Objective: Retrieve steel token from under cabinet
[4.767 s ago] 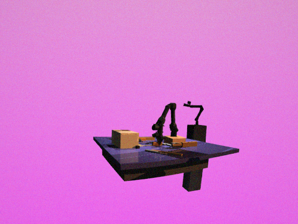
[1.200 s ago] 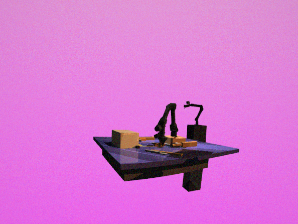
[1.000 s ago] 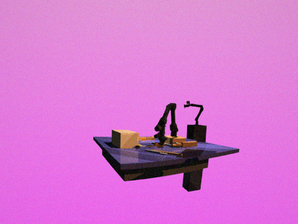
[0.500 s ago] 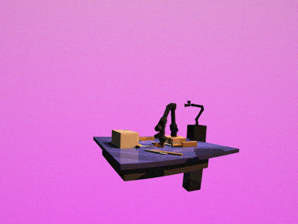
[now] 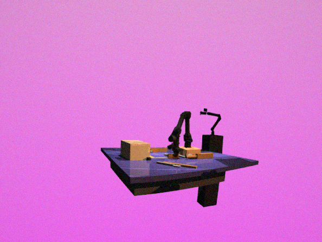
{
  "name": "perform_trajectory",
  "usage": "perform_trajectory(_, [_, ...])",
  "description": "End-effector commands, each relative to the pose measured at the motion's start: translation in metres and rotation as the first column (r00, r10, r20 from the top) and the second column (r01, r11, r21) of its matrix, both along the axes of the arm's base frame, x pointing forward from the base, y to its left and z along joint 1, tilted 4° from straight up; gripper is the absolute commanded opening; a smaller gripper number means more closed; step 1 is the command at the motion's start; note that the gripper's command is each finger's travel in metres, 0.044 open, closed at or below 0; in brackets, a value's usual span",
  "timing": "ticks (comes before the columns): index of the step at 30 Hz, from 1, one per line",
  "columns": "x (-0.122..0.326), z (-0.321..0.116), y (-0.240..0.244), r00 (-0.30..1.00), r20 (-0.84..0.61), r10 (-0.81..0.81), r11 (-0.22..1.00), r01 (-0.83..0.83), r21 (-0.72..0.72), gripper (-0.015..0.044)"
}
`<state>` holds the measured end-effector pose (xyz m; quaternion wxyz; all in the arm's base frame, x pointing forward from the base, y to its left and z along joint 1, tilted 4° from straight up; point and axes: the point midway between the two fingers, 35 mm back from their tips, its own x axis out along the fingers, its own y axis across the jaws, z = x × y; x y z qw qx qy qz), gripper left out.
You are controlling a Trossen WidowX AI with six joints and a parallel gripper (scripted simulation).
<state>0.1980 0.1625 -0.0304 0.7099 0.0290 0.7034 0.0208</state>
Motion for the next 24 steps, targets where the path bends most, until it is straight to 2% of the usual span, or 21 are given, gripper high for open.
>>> perform_trajectory(1, [0.006, 0.001, 0.001, 1.0, 0.003, -0.002, 1.0, 0.002, 0.003, 0.0])
perform_trajectory(24, [0.039, 0.001, 0.001, 1.0, 0.005, -0.004, 1.0, 0.004, 0.003, 0.0])
